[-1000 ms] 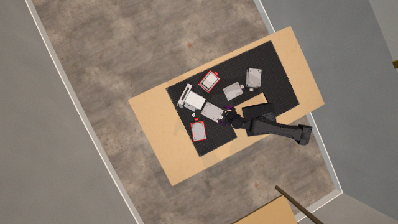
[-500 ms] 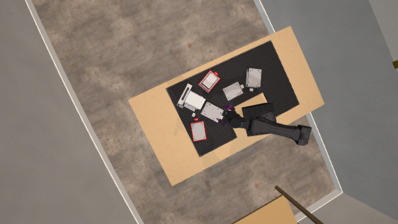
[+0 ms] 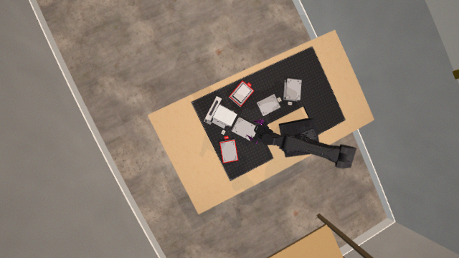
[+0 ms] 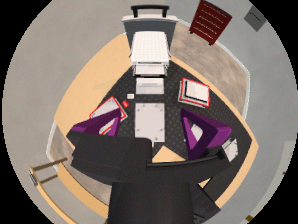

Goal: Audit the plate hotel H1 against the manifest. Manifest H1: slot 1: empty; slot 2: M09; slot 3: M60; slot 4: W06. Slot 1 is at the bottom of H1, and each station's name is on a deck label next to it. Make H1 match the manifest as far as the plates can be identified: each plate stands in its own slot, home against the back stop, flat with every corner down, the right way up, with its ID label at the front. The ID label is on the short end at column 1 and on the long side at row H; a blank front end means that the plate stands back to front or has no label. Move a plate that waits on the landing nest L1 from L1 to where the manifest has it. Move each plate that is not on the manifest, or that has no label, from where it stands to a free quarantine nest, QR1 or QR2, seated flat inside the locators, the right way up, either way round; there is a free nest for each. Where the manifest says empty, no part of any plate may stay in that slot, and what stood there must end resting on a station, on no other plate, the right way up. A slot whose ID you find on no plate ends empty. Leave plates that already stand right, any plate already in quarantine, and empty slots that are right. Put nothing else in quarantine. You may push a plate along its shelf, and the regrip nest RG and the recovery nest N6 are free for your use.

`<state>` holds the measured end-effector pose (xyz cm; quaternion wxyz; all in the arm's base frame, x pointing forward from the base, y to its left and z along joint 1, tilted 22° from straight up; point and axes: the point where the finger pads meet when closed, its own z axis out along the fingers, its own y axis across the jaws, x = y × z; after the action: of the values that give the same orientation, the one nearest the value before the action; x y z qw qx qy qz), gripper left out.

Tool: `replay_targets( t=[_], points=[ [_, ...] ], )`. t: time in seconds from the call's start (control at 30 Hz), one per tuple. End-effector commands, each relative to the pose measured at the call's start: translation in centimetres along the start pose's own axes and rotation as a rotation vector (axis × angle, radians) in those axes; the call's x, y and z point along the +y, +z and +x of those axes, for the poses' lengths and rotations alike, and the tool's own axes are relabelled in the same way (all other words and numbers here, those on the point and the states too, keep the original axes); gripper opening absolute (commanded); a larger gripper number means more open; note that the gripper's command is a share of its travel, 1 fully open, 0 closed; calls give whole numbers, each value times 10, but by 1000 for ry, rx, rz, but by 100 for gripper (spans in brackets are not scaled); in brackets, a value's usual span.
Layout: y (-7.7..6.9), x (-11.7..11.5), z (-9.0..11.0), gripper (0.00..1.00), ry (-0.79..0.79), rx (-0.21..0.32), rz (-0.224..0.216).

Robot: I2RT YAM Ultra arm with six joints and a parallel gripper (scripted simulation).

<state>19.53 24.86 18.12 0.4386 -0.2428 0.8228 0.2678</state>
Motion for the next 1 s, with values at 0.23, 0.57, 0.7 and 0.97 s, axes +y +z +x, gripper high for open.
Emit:
replay_targets(
  t=[0.23, 0.57, 0.7, 0.97],
  points=[
    [10, 3, -13, 100, 3, -33, -11],
    [23, 3, -17, 100, 3, -33, -11],
    [29, 3, -19, 100, 3, -33, -11],
    [42, 2, -22, 100, 3, -34, -11]
  ],
)
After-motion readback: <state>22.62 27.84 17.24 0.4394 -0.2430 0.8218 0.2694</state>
